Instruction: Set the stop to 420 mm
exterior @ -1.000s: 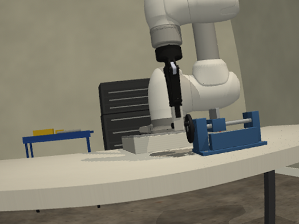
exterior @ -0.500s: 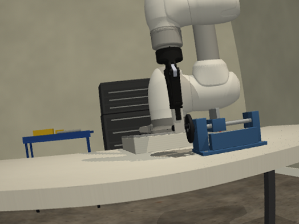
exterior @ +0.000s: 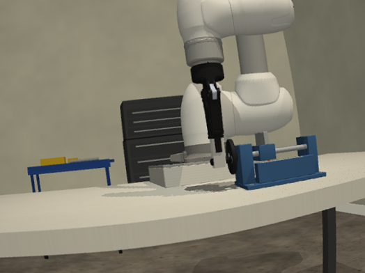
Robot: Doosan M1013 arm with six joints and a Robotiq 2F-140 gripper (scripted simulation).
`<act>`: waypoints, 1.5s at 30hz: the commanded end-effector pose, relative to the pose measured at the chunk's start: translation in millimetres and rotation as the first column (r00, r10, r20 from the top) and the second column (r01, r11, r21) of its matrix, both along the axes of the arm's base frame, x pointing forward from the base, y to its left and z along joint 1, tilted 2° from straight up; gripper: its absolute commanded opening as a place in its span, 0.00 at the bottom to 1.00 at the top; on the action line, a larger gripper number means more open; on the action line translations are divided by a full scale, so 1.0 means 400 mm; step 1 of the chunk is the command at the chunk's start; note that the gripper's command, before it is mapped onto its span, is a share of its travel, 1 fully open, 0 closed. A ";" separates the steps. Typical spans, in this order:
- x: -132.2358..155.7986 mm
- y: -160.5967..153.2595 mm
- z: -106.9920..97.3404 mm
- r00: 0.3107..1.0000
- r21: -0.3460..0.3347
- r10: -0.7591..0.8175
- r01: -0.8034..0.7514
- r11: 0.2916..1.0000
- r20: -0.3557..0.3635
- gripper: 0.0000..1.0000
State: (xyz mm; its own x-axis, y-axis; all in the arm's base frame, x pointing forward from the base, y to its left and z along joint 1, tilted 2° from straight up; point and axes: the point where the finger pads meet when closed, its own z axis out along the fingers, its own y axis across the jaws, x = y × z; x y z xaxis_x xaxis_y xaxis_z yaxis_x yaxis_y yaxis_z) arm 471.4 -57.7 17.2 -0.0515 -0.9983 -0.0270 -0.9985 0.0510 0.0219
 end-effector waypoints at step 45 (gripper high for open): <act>-0.129 0.006 -0.033 1.000 -0.003 0.005 -0.005 1.000 -0.005 0.04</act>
